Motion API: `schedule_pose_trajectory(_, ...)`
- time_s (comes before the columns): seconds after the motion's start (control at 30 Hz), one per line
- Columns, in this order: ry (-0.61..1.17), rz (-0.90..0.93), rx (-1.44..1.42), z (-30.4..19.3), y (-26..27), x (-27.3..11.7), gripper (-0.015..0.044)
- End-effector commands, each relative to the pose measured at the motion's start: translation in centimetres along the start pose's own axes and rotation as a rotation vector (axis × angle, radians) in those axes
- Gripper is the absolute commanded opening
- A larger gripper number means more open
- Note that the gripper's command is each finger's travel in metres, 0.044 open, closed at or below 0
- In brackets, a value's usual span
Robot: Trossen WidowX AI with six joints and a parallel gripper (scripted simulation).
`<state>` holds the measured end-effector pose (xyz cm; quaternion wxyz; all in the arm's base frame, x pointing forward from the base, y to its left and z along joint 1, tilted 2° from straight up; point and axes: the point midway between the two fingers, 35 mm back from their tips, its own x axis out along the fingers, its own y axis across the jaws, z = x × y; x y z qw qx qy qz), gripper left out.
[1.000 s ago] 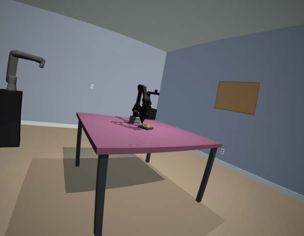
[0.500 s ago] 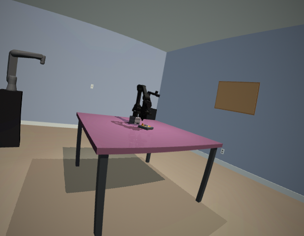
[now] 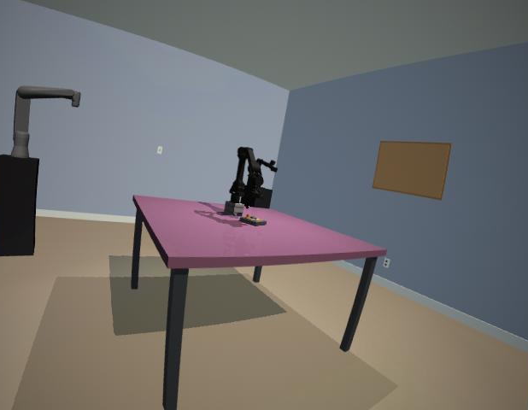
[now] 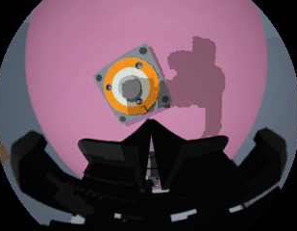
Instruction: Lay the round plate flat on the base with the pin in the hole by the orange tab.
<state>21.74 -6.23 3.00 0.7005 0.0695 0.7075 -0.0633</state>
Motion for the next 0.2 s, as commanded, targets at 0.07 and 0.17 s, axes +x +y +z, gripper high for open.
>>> schedule_pose_trajectory(0.07,0.002,0.0,0.0,-0.04,0.0,0.07,0.0)
schedule_pose_trajectory(0.17,0.002,0.0,0.0,-0.04,0.0,0.07,0.0)
